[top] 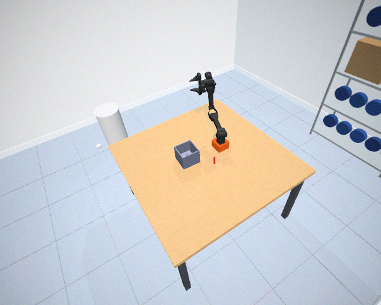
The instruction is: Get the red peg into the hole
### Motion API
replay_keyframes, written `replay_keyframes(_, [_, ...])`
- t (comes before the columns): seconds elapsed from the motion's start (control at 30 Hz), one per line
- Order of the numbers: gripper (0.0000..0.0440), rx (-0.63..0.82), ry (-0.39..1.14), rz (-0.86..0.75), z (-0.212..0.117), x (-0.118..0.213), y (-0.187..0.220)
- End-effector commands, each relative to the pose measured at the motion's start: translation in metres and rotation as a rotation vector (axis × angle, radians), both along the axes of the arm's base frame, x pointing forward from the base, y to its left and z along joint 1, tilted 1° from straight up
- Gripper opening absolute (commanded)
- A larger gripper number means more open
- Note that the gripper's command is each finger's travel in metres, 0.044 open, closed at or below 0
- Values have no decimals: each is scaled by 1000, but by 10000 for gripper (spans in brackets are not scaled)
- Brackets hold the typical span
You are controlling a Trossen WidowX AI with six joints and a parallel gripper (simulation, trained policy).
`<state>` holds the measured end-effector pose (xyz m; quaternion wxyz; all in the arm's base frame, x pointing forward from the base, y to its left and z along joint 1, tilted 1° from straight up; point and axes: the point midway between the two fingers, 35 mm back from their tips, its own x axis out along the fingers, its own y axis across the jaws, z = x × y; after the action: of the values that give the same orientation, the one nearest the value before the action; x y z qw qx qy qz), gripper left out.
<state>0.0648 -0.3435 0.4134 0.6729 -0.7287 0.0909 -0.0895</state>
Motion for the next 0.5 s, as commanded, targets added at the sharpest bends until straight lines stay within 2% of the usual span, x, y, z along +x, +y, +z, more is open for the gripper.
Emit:
replay_keyframes(0.0, [422, 26, -17, -1, 0, -2, -1])
replay_keyframes(0.07, [440, 85, -54, 0, 2, -4, -1])
replay_keyframes(0.47, [440, 429, -281, 48, 19, -25, 11])
